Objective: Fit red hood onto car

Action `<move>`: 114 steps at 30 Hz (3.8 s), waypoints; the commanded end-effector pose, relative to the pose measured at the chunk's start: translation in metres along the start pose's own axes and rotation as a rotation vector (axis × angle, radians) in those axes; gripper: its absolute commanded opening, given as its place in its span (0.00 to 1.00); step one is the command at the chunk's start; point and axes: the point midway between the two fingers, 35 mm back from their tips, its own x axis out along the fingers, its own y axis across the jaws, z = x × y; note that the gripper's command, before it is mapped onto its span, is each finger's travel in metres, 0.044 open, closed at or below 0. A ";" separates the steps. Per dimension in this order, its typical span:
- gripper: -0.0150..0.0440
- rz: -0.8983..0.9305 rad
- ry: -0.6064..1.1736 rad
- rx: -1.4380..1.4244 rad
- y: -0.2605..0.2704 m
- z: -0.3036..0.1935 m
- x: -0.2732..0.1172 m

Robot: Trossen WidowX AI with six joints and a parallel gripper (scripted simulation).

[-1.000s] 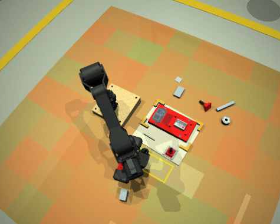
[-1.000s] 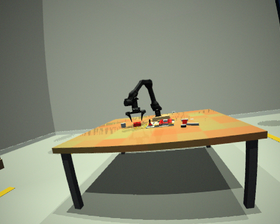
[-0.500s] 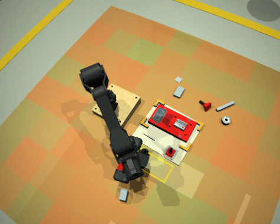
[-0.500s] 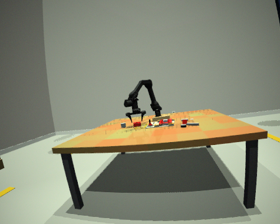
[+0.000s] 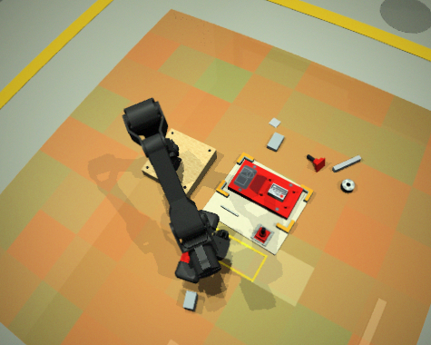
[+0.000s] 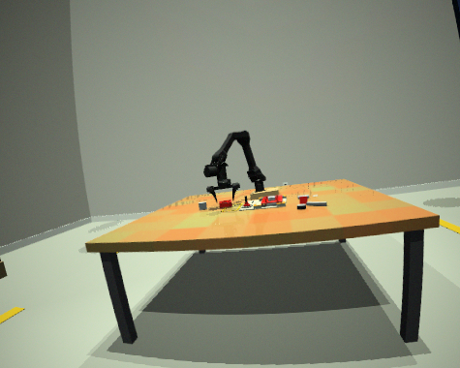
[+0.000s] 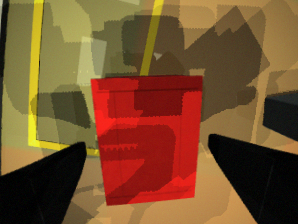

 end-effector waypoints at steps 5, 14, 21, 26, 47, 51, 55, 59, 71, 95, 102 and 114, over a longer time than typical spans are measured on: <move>1.00 -0.003 0.005 -0.004 0.000 -0.001 0.005; 1.00 -0.003 0.005 -0.004 0.000 -0.001 0.009; 1.00 -0.003 0.005 -0.004 0.000 -0.001 0.013; 0.87 0.000 0.000 0.000 0.000 0.000 0.011; 0.25 0.000 0.000 0.000 0.000 0.000 0.001; 0.25 0.000 0.000 0.000 0.000 0.000 -0.006; 0.25 0.000 0.000 0.000 0.000 0.000 -0.017; 0.25 0.000 0.000 0.000 0.000 0.000 -0.028; 0.25 0.000 0.000 0.000 0.000 0.000 -0.060; 0.25 0.001 -0.003 0.015 0.010 0.019 -0.084; 0.25 0.001 -0.006 0.032 0.023 0.038 -0.085; 0.25 0.002 -0.010 0.063 0.049 0.069 -0.086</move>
